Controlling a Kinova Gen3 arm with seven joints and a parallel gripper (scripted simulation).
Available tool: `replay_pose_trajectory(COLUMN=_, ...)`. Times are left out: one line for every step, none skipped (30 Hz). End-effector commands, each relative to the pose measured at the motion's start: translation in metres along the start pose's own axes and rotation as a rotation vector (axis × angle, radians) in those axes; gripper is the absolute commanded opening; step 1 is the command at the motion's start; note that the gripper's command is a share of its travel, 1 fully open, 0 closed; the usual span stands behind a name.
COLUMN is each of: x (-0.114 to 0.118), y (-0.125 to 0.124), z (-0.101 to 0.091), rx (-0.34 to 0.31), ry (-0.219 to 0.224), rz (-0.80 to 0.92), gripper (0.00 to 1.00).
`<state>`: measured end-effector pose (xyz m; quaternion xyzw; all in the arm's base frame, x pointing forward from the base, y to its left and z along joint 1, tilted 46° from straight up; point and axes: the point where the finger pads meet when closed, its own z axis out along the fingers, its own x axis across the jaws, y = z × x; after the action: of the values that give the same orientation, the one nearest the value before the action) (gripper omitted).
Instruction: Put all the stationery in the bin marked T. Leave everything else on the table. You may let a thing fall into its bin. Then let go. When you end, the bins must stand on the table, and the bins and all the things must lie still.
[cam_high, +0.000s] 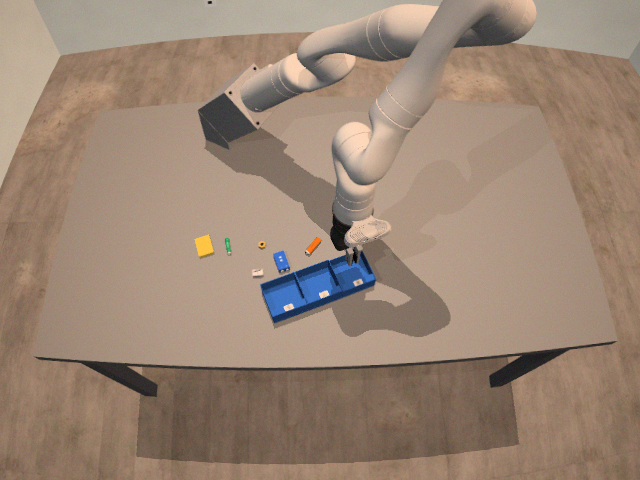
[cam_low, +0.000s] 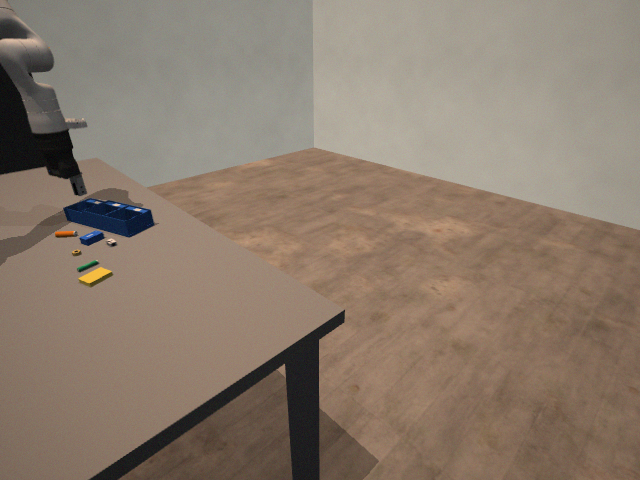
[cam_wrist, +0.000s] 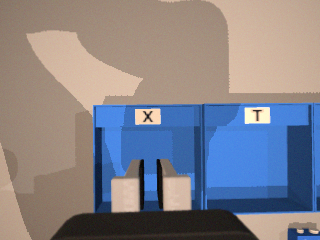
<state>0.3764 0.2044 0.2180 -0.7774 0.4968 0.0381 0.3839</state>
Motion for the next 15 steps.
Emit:
replay_pose_trajectory(x=-0.007, y=-0.003, z=-0.002, rx=0.003, ry=0.007, rz=-0.012, gripper=0.31)
replay_pose_trajectory(x=-0.007, y=-0.003, z=-0.002, rx=0.003, ry=0.007, rz=-0.011, gripper=0.31)
replay_pose_trajectory(x=-0.007, y=-0.003, z=-0.002, rx=0.003, ry=0.007, rz=-0.012, gripper=0.31)
replay_pose_trajectory(x=-0.008, y=-0.003, z=-0.002, rx=0.003, ry=0.006, rz=-0.011, gripper=0.31)
replay_pose_trajectory(x=-0.007, y=-0.003, z=-0.002, rx=0.004, ry=0.006, rz=-0.010, gripper=0.31)
replay_pose_trajectory(x=-0.007, y=-0.004, z=0.002, rx=0.006, ry=0.006, rz=-0.014, gripper=0.31)
replay_pose_trajectory(x=-0.007, y=-0.004, z=0.002, rx=0.006, ry=0.006, rz=-0.014, gripper=0.31)
replay_pose_trajectory(x=-0.007, y=-0.004, z=0.002, rx=0.006, ry=0.006, rz=-0.014, gripper=0.31)
replay_pose_trajectory(x=-0.007, y=-0.003, z=0.005, rx=0.005, ry=0.005, rz=-0.013, gripper=0.31)
replay_pose_trajectory(x=-0.007, y=-0.003, z=0.007, rx=0.004, ry=0.005, rz=-0.013, gripper=0.31)
replay_pose_trajectory(x=-0.007, y=-0.002, z=0.010, rx=0.003, ry=0.005, rz=-0.013, gripper=0.31)
replay_pose_trajectory(x=-0.007, y=-0.002, z=0.013, rx=0.003, ry=0.005, rz=-0.012, gripper=0.31)
replay_pose_trajectory(x=-0.007, y=-0.001, z=0.015, rx=0.002, ry=0.005, rz=-0.012, gripper=0.31)
replay_pose_trajectory(x=-0.007, y=-0.001, z=0.018, rx=0.002, ry=0.005, rz=-0.012, gripper=0.31)
replay_pose_trajectory(x=-0.007, y=-0.001, z=0.021, rx=0.002, ry=0.005, rz=-0.012, gripper=0.31)
